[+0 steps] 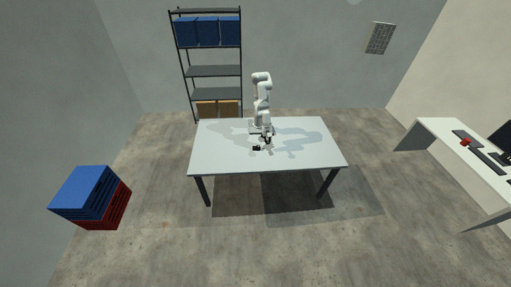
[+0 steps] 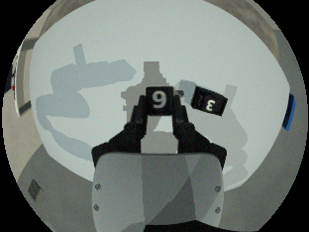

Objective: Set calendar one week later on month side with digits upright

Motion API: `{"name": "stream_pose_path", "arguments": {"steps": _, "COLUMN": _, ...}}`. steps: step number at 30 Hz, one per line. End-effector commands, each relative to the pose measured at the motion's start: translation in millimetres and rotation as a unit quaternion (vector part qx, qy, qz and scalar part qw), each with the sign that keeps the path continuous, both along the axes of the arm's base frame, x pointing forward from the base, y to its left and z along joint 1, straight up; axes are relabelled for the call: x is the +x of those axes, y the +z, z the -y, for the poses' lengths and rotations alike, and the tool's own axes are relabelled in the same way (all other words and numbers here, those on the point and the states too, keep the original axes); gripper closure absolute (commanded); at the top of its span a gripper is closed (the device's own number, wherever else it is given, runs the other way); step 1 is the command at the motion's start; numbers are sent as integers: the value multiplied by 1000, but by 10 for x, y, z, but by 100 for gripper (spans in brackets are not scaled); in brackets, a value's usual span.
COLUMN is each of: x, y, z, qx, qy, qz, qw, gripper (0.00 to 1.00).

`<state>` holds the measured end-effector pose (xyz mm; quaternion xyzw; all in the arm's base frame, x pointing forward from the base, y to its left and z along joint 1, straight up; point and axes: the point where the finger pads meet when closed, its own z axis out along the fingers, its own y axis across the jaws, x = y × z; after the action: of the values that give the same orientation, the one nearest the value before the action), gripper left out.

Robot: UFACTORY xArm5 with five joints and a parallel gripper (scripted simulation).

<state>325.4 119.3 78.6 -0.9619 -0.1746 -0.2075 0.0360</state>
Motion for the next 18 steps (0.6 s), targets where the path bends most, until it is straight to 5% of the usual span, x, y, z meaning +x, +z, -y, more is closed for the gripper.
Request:
{"name": "stream_pose_path", "arguments": {"steps": 1, "x": 33, "y": 11, "z": -11, "qx": -8, "qy": -2, "qz": -25, "qw": 1000, "gripper": 71}}
{"name": "stream_pose_path", "arguments": {"steps": 8, "x": 47, "y": 21, "z": -15, "qx": -21, "qy": -4, "qz": -60, "qw": 998, "gripper": 71}}
{"name": "stream_pose_path", "arguments": {"steps": 13, "x": 66, "y": 26, "z": -20, "qx": -41, "qy": -1, "qz": -112, "qw": 993, "gripper": 71}}
{"name": "stream_pose_path", "arguments": {"steps": 18, "x": 67, "y": 28, "z": -21, "qx": -43, "qy": 0, "qz": -118, "qw": 992, "gripper": 71}}
